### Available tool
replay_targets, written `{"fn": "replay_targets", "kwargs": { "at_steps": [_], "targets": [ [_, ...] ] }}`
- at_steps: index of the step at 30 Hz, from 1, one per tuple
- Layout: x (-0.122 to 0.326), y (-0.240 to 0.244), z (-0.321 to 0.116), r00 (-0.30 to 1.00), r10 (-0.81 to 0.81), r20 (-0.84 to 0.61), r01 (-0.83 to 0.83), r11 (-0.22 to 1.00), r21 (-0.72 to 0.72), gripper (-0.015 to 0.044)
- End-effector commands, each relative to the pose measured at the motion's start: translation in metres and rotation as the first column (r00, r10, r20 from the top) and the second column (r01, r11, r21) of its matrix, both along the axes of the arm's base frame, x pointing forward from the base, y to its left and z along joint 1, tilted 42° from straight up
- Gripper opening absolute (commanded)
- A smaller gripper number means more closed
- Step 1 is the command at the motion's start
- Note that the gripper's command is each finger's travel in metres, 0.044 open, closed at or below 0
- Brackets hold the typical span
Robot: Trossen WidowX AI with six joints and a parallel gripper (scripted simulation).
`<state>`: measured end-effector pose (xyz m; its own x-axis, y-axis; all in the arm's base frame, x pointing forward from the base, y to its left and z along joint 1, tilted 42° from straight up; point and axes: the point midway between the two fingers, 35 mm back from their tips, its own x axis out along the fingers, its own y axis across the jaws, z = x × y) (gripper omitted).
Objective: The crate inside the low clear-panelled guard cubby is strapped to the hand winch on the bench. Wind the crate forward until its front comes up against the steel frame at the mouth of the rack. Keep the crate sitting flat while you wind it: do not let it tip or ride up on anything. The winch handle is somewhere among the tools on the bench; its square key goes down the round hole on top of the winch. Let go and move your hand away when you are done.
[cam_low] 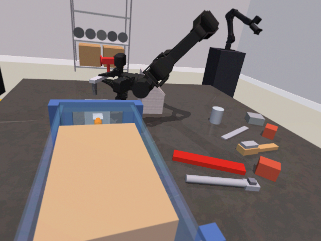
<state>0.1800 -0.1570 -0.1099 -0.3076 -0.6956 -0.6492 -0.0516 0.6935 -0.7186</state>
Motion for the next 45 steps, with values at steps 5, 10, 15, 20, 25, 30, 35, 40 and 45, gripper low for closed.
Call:
{"fn": "replay_targets", "kwargs": {
  "at_steps": [5, 10, 15, 20, 25, 30, 35, 40, 45],
  "targets": [
    [-0.005, 0.005, 0.005, 1.0, -0.007, 0.02, 0.008, 1.0, -0.016, 0.0],
    [-0.007, 0.007, -0.003, 0.999, -0.015, 0.03, 0.016, 0.999, -0.042, 0.0],
    [-0.008, 0.011, -0.007, 0.999, -0.015, 0.029, 0.017, 0.999, -0.043, 0.0],
    [-0.008, 0.015, -0.012, 0.999, -0.015, 0.029, 0.016, 0.999, -0.042, 0.0],
    [-0.008, 0.02, -0.017, 0.999, -0.015, 0.029, 0.016, 0.999, -0.042, 0.0],
    [-0.009, 0.023, -0.021, 0.999, -0.015, 0.029, 0.016, 0.999, -0.042, 0.0],
    [-0.009, 0.023, -0.021, 0.999, -0.015, 0.029, 0.016, 0.999, -0.042, 0.0],
    [-0.008, 0.024, -0.02, 0.999, -0.015, 0.029, 0.016, 0.999, -0.042, 0.0],
    [-0.007, 0.027, -0.019, 0.999, -0.014, 0.031, 0.016, 0.999, -0.042, 0.0]
  ]
}}
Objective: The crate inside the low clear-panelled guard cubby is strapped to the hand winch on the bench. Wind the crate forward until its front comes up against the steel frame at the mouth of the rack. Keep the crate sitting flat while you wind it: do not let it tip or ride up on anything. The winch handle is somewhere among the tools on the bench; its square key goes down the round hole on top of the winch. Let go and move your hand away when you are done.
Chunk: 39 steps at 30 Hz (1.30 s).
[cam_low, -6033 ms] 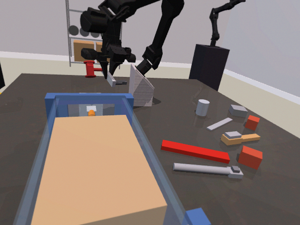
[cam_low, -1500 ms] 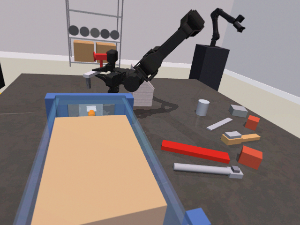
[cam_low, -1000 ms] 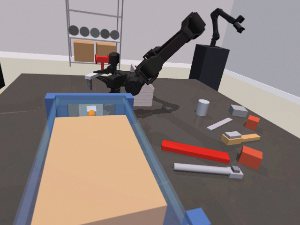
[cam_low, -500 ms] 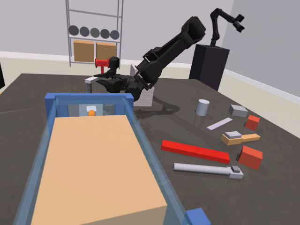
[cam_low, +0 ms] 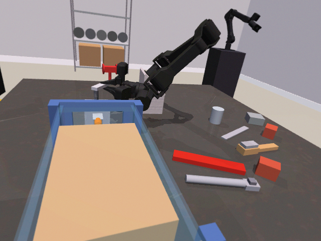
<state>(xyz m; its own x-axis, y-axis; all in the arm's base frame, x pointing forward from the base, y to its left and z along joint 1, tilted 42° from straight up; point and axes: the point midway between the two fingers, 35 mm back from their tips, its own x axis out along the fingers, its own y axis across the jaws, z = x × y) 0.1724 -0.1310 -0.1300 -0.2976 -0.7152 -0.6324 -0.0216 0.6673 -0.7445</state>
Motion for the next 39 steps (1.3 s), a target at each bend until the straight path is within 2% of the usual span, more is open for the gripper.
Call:
{"fn": "replay_targets", "kwargs": {
  "at_steps": [1, 39],
  "targets": [
    [0.0005, 0.0014, 0.0011, 1.0, -0.002, 0.001, 0.002, 1.0, -0.005, 0.0],
    [-0.0005, 0.0081, -0.0058, 1.0, 0.005, 0.008, -0.005, 1.0, -0.005, 0.0]
  ]
}}
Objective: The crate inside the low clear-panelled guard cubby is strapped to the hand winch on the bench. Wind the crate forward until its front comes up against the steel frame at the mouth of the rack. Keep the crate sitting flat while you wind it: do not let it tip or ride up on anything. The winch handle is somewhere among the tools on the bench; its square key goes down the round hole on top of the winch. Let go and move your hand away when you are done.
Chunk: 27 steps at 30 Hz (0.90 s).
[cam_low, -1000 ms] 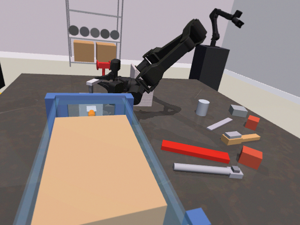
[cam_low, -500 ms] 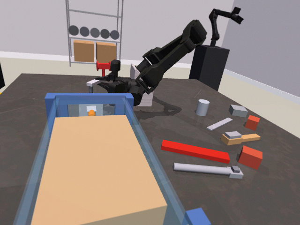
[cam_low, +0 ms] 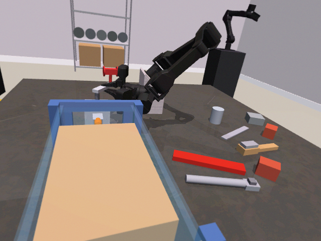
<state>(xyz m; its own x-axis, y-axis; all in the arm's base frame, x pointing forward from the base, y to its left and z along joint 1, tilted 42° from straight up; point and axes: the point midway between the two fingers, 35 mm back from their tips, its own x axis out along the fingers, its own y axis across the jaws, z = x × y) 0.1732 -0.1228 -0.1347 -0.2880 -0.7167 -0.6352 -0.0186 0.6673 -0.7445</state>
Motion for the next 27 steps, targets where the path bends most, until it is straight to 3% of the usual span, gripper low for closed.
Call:
{"fn": "replay_targets", "kwargs": {
  "at_steps": [1, 27],
  "targets": [
    [-0.0014, 0.0, -0.0014, 1.0, 0.0, -0.001, 0.0, 1.0, -0.005, 0.0],
    [-0.0021, 0.0025, -0.0052, 1.0, 0.003, 0.002, -0.003, 1.0, 0.0, 0.0]
  ]
}}
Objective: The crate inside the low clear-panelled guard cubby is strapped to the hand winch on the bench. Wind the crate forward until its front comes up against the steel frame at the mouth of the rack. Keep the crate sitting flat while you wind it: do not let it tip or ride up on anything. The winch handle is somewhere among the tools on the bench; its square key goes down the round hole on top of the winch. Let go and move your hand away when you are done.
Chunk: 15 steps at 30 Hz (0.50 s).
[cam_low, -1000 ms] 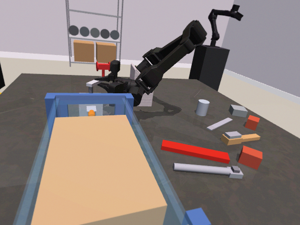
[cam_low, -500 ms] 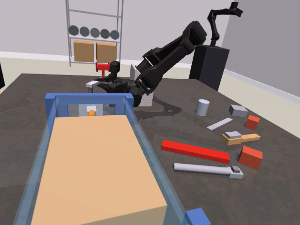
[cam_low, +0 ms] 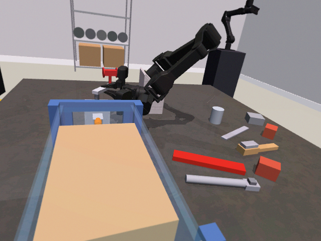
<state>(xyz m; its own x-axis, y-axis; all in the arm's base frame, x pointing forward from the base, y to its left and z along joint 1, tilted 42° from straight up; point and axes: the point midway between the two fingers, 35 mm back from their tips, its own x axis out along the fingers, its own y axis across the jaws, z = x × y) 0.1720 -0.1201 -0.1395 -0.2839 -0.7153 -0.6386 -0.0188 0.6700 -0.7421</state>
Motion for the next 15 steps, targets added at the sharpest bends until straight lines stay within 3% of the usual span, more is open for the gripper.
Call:
{"fn": "replay_targets", "kwargs": {
  "at_steps": [1, 3, 12, 15],
  "targets": [
    [-0.0009, -0.0002, -0.0005, 1.0, 0.0, -0.001, 0.0, 1.0, -0.003, 0.0],
    [-0.0009, -0.0002, -0.0005, 1.0, 0.0, -0.001, 0.0, 1.0, -0.003, 0.0],
    [-0.0002, 0.0002, -0.0003, 1.0, 0.0, 0.0, 0.0, 1.0, 0.001, 0.0236],
    [-0.0002, 0.0002, -0.0003, 1.0, 0.0, 0.0, 0.0, 1.0, 0.001, 0.024]
  ]
}}
